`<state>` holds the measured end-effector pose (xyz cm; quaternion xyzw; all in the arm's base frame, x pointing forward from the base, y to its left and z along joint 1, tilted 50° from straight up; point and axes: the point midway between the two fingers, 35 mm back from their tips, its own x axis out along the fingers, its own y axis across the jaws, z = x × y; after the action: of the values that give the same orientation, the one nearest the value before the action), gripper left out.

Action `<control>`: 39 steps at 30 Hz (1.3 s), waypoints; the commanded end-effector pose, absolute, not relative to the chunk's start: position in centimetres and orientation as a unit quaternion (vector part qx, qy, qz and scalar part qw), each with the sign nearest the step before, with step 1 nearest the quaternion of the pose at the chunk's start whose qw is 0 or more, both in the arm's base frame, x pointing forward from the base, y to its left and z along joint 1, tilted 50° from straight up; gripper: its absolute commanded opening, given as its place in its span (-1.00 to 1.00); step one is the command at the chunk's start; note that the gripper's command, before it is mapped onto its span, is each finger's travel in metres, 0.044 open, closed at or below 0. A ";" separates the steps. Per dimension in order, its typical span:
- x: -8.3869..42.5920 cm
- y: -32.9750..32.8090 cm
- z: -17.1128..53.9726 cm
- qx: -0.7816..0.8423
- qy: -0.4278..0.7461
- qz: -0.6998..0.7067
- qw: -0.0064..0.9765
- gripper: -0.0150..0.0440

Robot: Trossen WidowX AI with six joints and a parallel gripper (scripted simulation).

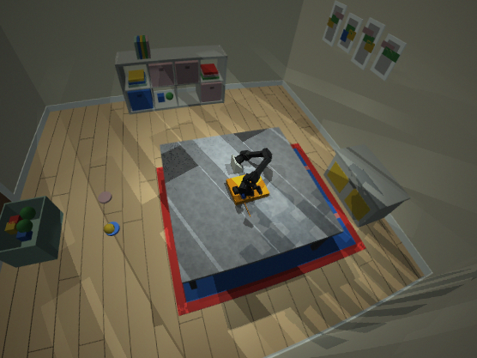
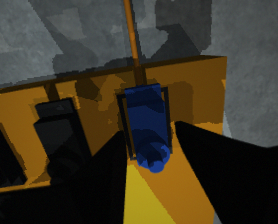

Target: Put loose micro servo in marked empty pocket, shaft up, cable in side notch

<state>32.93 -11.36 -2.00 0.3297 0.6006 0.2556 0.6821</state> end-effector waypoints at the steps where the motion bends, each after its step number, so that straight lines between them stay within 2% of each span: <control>1: 32.8 -12.2 -1.3 0.325 0.601 0.256 0.684 0.14; 2: 32.8 -12.2 -1.3 0.325 0.601 0.256 0.684 0.14; 6: 30.5 -13.2 -0.9 0.326 0.601 0.250 0.686 0.50; 12: 22.2 -15.4 1.7 0.325 0.604 0.252 0.683 1.00; 39: 20.4 -19.3 5.5 0.326 0.600 0.248 0.686 1.00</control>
<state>20.42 -19.10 5.30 0.3297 0.5992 0.2478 0.6862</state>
